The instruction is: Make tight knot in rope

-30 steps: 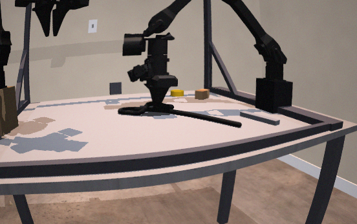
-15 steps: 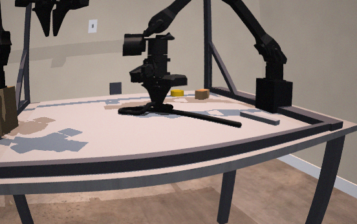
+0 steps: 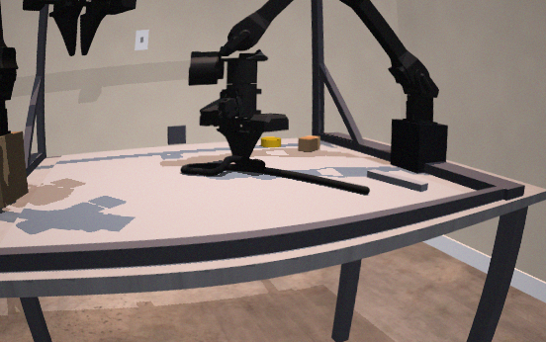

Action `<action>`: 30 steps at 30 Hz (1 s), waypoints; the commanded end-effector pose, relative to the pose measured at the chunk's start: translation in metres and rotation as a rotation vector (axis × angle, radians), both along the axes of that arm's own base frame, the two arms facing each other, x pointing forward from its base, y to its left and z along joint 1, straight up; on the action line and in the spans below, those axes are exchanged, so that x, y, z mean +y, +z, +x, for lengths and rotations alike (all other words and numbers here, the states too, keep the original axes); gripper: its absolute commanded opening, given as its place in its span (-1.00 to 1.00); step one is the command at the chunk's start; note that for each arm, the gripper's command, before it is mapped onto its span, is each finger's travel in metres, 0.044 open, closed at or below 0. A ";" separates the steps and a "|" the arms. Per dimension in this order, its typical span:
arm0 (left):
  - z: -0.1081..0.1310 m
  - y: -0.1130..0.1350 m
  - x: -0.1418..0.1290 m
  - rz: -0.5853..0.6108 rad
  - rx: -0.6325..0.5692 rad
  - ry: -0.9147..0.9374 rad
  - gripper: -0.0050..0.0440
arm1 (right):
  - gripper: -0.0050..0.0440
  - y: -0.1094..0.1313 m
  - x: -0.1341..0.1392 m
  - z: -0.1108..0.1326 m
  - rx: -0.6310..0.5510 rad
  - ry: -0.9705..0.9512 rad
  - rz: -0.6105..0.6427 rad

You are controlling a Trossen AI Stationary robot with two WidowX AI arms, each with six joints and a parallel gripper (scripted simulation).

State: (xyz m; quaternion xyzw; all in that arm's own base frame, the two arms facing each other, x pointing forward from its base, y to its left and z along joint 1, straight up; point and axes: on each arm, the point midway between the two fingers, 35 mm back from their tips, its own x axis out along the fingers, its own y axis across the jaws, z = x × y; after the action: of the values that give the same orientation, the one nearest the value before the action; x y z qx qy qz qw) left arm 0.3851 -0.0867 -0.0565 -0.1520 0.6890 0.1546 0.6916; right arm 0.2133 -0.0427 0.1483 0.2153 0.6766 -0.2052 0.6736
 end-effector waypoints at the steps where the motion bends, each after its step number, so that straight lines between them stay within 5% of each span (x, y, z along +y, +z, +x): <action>1: 0.001 0.010 -0.005 -0.012 -0.028 0.026 -0.65 | -0.39 0.004 0.000 0.001 -0.018 0.004 0.001; 30: -0.022 0.009 -0.016 -0.013 -0.026 0.026 -0.65 | -0.39 0.004 0.000 0.001 -0.018 0.004 0.001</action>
State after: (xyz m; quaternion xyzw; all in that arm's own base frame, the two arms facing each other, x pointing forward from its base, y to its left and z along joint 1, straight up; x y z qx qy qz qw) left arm 0.3613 -0.0992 -0.0568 -0.1609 0.6870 0.1633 0.6896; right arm 0.2133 -0.0427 0.1483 0.2153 0.6766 -0.2052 0.6736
